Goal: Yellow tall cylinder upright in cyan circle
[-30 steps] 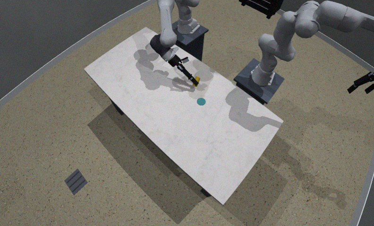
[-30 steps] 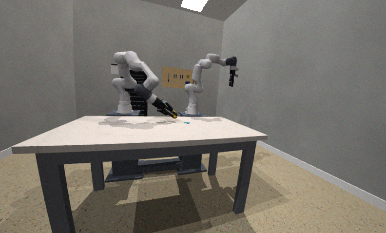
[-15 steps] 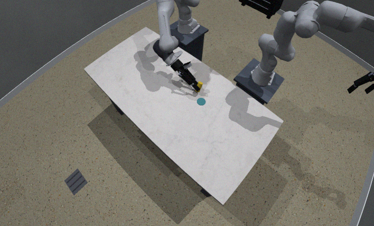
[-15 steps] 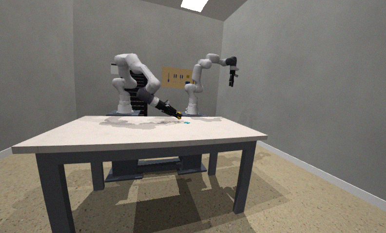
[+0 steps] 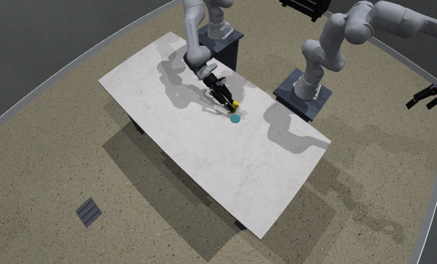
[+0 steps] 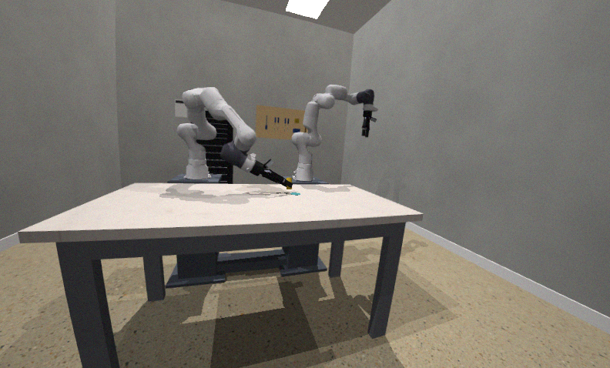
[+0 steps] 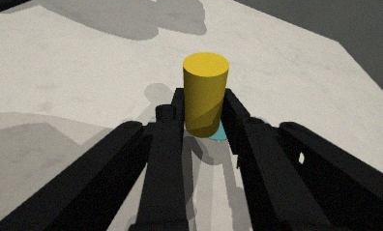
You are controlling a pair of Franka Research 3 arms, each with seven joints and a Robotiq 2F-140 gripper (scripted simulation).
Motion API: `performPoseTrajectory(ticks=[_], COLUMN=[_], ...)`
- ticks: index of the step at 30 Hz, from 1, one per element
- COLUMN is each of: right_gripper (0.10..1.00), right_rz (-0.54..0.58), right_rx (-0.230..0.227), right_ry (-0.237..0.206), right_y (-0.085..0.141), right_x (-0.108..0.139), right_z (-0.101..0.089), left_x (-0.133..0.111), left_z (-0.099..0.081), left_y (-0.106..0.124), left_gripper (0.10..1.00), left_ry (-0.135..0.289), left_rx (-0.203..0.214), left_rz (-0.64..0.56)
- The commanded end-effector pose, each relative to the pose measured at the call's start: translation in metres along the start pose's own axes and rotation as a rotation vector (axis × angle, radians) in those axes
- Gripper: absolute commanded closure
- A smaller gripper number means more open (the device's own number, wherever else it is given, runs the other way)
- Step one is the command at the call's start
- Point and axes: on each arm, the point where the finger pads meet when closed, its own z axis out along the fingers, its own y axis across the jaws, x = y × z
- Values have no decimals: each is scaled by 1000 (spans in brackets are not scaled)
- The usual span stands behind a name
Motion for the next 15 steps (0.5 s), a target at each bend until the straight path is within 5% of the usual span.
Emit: performPoseTrajectory(ticks=[1,15], right_gripper=[999,999], right_rz=[140,304], right_rx=[-30,-91], right_ry=[-10,-2], right_y=[6,16], right_x=[-2,0], right_z=[6,23], left_x=[0,0], left_z=[0,0], left_y=[0,0], left_gripper=[98,98], left_ry=[0,0], left_rx=[0,0], left_rz=[0,0])
